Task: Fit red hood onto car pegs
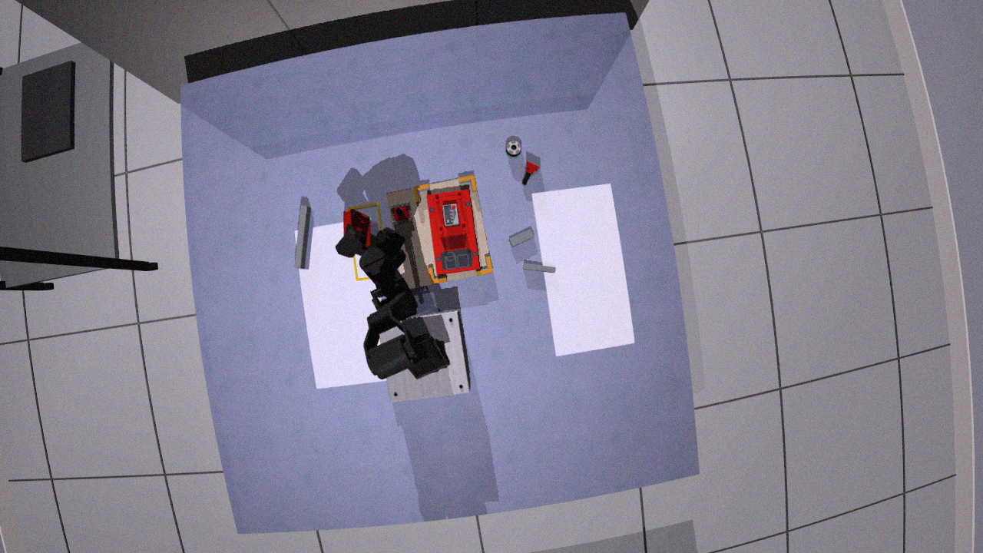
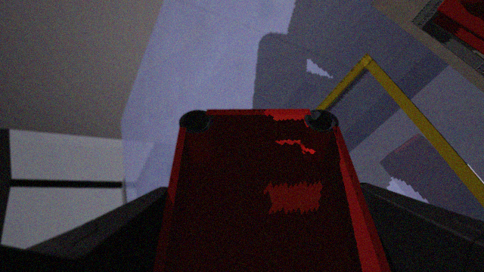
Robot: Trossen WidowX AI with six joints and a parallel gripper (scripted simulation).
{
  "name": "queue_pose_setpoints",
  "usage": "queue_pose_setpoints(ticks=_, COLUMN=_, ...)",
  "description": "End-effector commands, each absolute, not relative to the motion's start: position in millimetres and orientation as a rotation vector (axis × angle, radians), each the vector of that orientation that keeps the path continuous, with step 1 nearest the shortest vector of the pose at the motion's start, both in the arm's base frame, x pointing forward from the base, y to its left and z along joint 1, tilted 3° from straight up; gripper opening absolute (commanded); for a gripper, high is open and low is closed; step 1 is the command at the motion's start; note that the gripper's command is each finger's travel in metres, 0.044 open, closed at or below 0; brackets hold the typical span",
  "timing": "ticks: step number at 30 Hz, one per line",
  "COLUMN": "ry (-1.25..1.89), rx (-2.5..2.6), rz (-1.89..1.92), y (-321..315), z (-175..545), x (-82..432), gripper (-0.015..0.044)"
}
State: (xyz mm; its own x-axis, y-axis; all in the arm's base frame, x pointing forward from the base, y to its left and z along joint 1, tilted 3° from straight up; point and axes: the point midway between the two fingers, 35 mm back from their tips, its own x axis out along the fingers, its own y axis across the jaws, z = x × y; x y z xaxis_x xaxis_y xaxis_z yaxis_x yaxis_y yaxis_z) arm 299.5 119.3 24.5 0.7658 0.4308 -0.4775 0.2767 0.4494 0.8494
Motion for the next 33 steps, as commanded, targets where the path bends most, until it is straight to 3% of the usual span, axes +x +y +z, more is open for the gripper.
queue_pose_setpoints(ticks=1, ry=0.744, rx=1.218, rz=0.08, y=120, z=25, x=300, gripper=0.0)
queue_pose_setpoints(ticks=33, ry=0.803, rx=2.036, rz=-0.273, y=118, z=9, x=296, gripper=0.0)
